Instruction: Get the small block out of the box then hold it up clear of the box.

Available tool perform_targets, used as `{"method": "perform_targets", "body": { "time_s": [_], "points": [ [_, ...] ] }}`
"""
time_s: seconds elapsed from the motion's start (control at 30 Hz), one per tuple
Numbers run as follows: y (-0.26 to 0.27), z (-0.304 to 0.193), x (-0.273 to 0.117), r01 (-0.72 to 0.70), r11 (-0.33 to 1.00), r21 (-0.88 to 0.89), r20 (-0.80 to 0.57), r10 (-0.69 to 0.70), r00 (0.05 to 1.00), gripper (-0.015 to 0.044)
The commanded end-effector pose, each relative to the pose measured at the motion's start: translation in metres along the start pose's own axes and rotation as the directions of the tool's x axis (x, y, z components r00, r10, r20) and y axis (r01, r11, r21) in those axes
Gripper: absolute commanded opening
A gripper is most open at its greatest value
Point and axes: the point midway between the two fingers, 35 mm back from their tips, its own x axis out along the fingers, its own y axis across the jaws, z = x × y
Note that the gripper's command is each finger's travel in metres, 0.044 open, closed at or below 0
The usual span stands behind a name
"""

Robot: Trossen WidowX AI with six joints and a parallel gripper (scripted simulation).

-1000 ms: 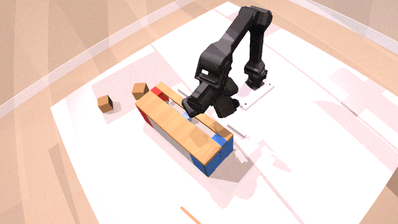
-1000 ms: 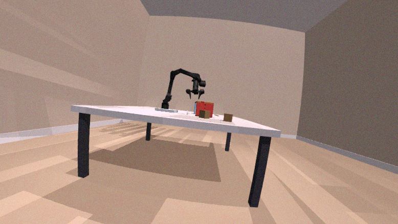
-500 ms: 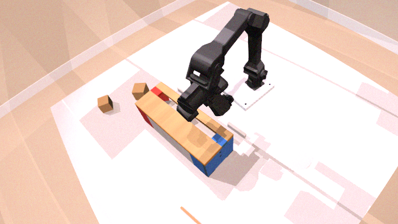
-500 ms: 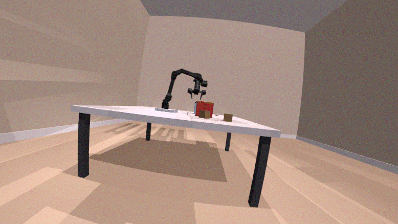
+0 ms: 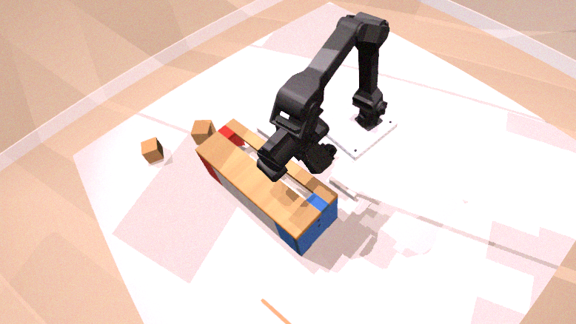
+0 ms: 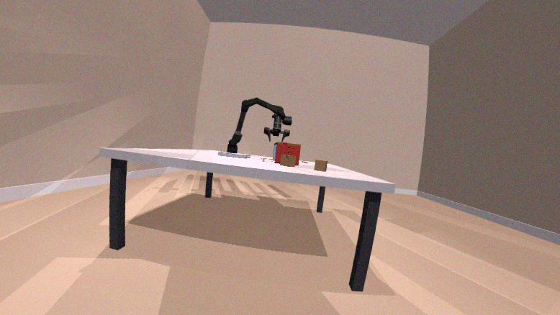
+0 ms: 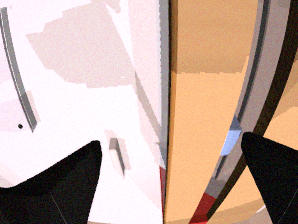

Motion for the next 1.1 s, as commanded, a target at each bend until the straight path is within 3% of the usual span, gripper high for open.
{"method": "perform_targets", "body": {
  "time_s": [0.0, 1.07],
  "points": [
    [0.000, 0.001, 0.007, -0.002, 1.000, -0.004, -0.004, 0.002, 1.000, 0.0400],
    [0.004, 0.008, 0.044, -0.001, 1.000, 0.000, -0.001, 0.001, 1.000, 0.0400]
  ]
}}
